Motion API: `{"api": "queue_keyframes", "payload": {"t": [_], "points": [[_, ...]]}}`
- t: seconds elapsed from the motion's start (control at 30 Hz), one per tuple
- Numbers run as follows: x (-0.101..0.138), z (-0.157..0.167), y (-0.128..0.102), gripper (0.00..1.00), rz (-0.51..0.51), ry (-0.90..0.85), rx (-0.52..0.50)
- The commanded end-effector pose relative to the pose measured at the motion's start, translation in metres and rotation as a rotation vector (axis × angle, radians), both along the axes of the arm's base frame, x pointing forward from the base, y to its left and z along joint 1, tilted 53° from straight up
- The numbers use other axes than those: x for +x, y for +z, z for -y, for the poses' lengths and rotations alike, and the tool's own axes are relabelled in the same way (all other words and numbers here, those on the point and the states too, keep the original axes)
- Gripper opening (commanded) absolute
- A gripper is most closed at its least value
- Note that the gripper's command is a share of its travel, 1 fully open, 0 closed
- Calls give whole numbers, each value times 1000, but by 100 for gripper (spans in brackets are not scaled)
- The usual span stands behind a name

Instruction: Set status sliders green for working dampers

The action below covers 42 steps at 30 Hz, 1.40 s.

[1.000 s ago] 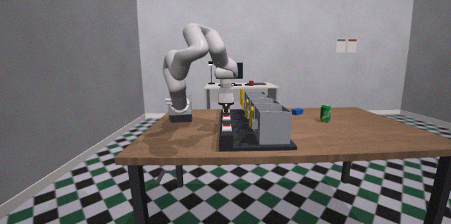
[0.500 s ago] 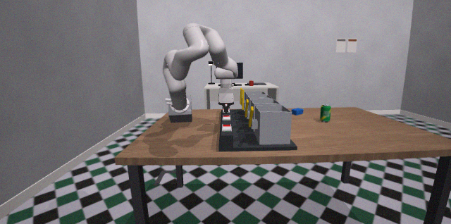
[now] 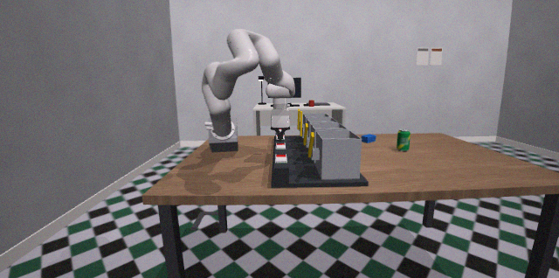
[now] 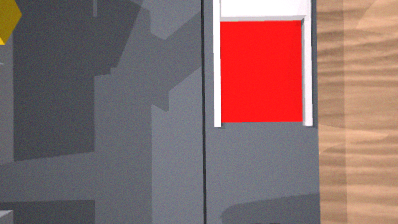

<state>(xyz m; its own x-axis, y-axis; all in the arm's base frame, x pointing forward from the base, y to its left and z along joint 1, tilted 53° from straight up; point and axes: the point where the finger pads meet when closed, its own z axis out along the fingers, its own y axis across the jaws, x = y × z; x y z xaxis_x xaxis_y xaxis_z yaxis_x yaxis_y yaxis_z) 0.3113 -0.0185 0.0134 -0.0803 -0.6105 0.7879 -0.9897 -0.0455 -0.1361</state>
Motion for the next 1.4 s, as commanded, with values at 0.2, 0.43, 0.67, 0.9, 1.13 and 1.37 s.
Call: {"api": "queue_keyframes", "payload": {"t": [0.2,0.43,0.67,0.9,1.13,1.37], "points": [[1,-2,-1,0,2,1,2],[1,-3,-2,0,2,1,2],[1,-4,-4,0,2,1,2],[2,-6,-6,0,2,1,2],[2,-8,-9,0,2,1,2],[2,-10,-11,0,2,1,2]]}}
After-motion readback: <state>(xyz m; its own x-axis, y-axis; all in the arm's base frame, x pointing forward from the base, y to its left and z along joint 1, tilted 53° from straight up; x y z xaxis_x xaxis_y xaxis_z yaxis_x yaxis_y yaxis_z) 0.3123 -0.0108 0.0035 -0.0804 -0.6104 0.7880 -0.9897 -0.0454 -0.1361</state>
